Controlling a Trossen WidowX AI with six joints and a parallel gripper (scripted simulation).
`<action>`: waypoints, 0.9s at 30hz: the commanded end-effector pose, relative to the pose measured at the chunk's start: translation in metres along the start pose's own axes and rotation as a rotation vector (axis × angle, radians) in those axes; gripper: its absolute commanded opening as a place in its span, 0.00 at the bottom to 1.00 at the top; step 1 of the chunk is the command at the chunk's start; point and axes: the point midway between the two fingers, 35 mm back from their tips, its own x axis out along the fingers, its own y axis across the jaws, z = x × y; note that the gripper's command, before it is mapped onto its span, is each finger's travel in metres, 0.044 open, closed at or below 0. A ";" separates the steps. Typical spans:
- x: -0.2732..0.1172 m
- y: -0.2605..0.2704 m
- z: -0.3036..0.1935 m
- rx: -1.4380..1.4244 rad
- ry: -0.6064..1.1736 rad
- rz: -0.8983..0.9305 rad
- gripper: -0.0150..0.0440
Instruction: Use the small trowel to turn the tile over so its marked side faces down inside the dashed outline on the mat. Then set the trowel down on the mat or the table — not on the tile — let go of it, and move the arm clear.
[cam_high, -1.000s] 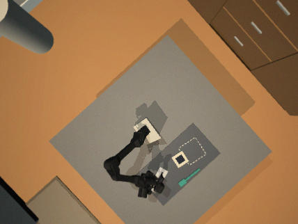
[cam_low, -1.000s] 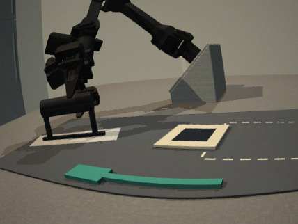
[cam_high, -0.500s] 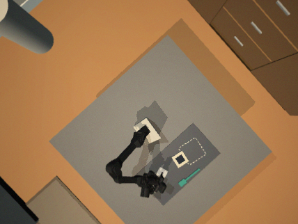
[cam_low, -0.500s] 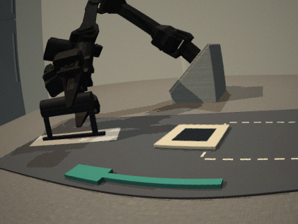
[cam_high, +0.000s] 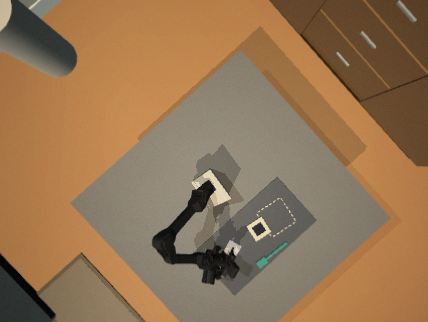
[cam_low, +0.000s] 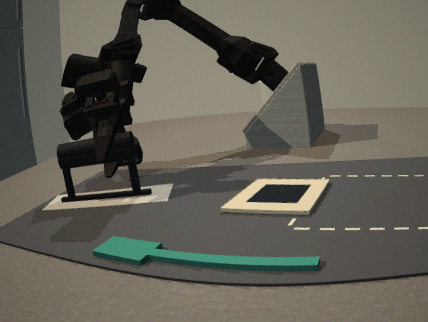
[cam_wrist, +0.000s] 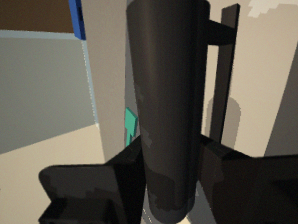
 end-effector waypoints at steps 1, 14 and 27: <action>0.000 0.000 0.001 0.002 -0.002 0.002 0.40; -0.009 0.012 0.001 0.002 -0.001 0.001 0.25; -0.032 0.047 -0.006 0.013 -0.029 -0.009 0.25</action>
